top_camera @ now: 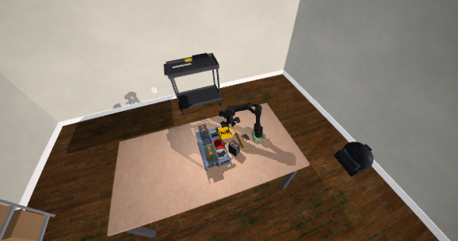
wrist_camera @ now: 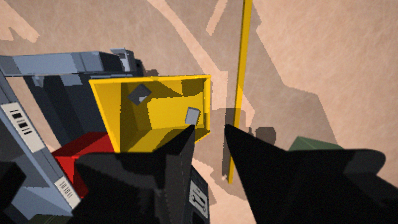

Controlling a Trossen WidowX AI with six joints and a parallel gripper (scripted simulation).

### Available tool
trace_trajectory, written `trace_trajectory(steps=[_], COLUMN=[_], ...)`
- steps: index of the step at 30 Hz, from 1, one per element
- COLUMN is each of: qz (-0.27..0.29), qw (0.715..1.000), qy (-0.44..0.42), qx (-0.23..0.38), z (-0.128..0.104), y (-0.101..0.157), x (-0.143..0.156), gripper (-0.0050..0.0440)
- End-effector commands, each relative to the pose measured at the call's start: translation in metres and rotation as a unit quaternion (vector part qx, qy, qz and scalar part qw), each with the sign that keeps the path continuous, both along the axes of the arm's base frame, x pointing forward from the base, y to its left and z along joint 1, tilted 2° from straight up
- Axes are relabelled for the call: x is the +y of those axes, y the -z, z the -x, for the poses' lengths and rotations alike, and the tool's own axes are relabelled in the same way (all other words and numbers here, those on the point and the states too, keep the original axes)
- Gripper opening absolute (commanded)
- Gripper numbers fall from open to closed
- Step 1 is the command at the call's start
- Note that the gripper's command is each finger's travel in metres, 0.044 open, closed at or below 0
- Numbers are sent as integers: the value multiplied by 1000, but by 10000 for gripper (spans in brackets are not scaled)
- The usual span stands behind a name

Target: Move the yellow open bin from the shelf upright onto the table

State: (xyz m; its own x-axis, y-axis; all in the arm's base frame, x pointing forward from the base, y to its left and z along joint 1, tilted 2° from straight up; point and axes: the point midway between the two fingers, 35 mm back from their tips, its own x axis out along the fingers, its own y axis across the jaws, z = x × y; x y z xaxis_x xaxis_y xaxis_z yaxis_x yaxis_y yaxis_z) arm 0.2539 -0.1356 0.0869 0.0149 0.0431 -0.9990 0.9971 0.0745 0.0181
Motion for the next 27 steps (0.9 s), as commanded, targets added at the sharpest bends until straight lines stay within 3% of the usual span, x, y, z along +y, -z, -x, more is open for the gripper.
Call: trace_trajectory(steps=[1,27], qz=[7,7], qw=[1000,1000], qy=[-3,-3], qx=[-7,-7], z=[-1,-1], y=[-4,6], x=[-2,-2], gripper=[150,150])
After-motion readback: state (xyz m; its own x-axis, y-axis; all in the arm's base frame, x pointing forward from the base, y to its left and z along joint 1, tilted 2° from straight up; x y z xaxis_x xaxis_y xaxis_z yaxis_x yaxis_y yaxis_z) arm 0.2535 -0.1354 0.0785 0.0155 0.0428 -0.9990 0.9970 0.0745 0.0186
